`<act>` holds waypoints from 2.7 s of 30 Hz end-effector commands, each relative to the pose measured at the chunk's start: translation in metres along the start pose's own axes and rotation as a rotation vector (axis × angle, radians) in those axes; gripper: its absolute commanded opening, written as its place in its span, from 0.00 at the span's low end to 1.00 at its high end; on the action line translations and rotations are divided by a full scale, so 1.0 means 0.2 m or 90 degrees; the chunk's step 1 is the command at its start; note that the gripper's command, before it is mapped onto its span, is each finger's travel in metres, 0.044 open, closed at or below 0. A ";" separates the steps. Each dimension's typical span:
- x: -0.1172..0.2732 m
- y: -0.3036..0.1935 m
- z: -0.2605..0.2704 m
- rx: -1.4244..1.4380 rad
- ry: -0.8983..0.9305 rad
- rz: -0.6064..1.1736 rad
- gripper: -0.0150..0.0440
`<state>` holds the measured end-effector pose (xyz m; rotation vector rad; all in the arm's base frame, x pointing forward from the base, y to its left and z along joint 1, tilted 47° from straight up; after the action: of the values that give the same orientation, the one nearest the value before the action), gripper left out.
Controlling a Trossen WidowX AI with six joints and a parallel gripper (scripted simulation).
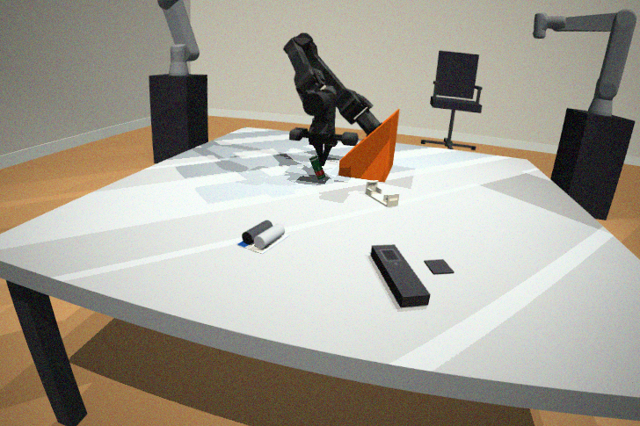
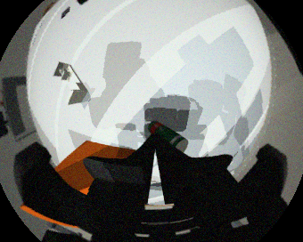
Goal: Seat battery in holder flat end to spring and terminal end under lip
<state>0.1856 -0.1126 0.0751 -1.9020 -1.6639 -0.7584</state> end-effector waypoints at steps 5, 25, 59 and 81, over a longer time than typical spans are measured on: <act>0.00 0.00 -0.07 -0.004 -0.007 0.001 0.25; 0.35 0.00 -0.09 -0.003 -0.004 0.001 0.25; 0.10 0.00 -0.20 0.875 -0.005 0.004 0.67; 0.05 0.00 -0.22 0.991 -0.006 0.007 0.67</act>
<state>0.1842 -0.1342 0.1157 -0.7421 -1.4284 0.5202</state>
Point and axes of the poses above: the point midway between the two fingers, 35 mm back from their tips, its own x axis back along the fingers, its own z axis across the jaws, y = z × x, the point moved 4 cm from there along x, back along the fingers, and after that the axes turned 3 degrees about -x, right-handed, at the moved point
